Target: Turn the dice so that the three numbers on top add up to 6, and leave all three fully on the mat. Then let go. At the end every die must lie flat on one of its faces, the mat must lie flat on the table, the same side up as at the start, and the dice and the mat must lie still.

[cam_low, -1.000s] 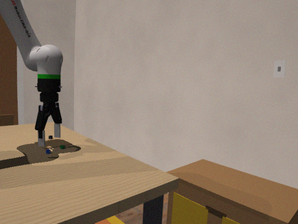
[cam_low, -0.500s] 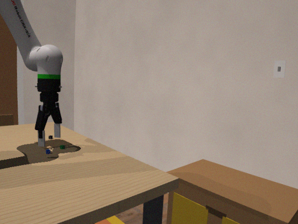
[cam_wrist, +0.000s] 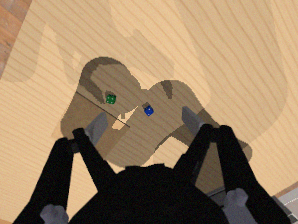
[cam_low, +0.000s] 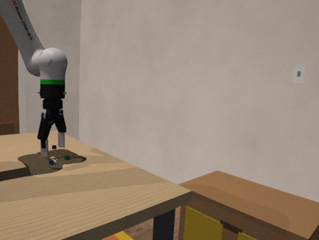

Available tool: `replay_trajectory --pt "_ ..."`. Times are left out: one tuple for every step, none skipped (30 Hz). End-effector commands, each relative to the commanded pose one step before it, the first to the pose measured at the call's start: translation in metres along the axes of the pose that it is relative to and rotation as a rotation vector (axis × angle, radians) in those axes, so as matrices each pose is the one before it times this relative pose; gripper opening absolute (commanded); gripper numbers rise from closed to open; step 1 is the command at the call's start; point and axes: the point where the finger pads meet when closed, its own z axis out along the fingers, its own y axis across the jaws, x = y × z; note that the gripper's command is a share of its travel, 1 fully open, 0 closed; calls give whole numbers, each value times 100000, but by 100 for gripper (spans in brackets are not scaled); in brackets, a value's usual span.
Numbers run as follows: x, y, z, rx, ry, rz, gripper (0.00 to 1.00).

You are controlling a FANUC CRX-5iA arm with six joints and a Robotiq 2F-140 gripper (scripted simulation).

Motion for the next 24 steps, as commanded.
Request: replay_trajectory --pt "132 -283 -12 14 36 3 100" --pt "100 -243 0 0 0 0 100" --pt "0 0 0 0 0 0 100" --pt "0 0 0 0 0 0 100" --pt "133 -325 0 0 0 0 100" --pt "166 -403 0 0 0 0 100" --pt "195 -473 0 0 0 0 100" --pt "219 -532 0 0 0 0 100" --pt "236 -577 0 0 0 0 100" --pt "248 -604 0 0 0 0 100" --pt "253 -614 0 0 0 0 100" --pt "250 -608 0 0 0 0 100" --pt "242 -584 0 0 0 0 100" --pt "226 -548 0 0 0 0 100" --pt "205 -497 0 0 0 0 100" --pt "179 -436 0 0 0 0 100" --pt "151 -366 0 0 0 0 100" --pt "120 -292 0 0 0 0 100" --pt "89 -216 0 0 0 0 100" --pt "0 0 0 0 0 0 100" --pt "0 0 0 0 0 0 100" --pt "59 -144 0 0 0 0 100" --pt "33 -81 0 0 0 0 100" --pt "13 -33 0 0 0 0 100"
